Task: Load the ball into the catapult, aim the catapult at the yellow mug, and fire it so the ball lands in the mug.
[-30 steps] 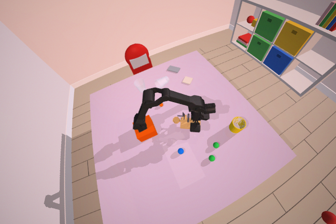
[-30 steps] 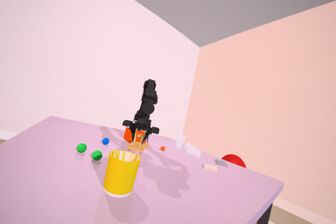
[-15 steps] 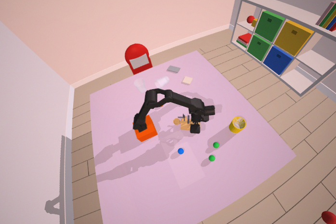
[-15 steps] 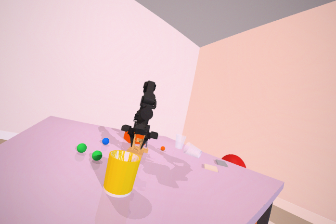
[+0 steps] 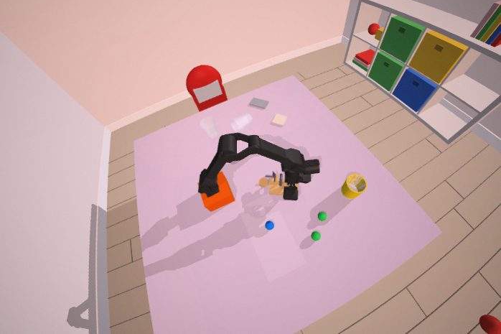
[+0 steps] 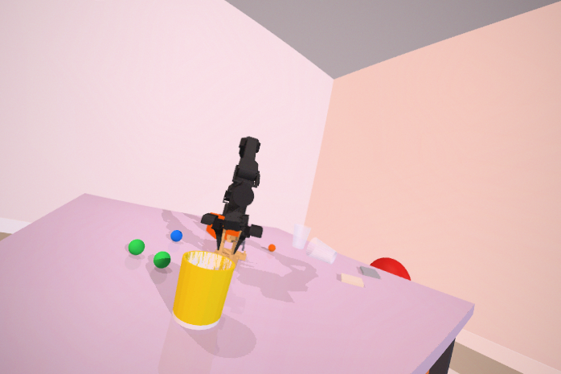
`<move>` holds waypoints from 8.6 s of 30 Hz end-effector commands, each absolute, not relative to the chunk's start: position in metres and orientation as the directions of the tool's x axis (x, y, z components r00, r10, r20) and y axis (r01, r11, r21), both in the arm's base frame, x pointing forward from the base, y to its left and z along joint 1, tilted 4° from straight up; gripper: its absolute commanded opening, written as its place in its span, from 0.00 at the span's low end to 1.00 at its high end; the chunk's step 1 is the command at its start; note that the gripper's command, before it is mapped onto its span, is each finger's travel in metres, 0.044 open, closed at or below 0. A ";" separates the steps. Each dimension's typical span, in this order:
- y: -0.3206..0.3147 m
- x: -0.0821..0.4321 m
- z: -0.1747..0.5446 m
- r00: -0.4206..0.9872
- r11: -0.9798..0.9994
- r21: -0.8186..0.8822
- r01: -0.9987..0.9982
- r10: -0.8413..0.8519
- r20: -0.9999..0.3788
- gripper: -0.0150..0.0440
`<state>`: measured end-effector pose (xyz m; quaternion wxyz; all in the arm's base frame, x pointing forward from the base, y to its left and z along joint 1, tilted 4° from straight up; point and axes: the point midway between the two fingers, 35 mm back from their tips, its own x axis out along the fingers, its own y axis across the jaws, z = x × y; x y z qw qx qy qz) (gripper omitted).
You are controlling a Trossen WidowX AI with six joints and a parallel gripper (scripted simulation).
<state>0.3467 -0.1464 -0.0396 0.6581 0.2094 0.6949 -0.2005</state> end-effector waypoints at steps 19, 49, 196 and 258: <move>-0.149 0.351 0.037 -0.045 0.832 -0.003 0.555 0.026 -0.999 1.00; -0.147 0.348 -0.004 -0.037 0.832 0.000 0.554 0.025 -0.999 1.00; 0.142 0.205 0.003 -0.048 0.998 0.047 0.034 0.049 -0.998 0.76; 0.153 0.210 0.017 -0.047 0.998 0.048 0.033 0.050 -0.998 0.25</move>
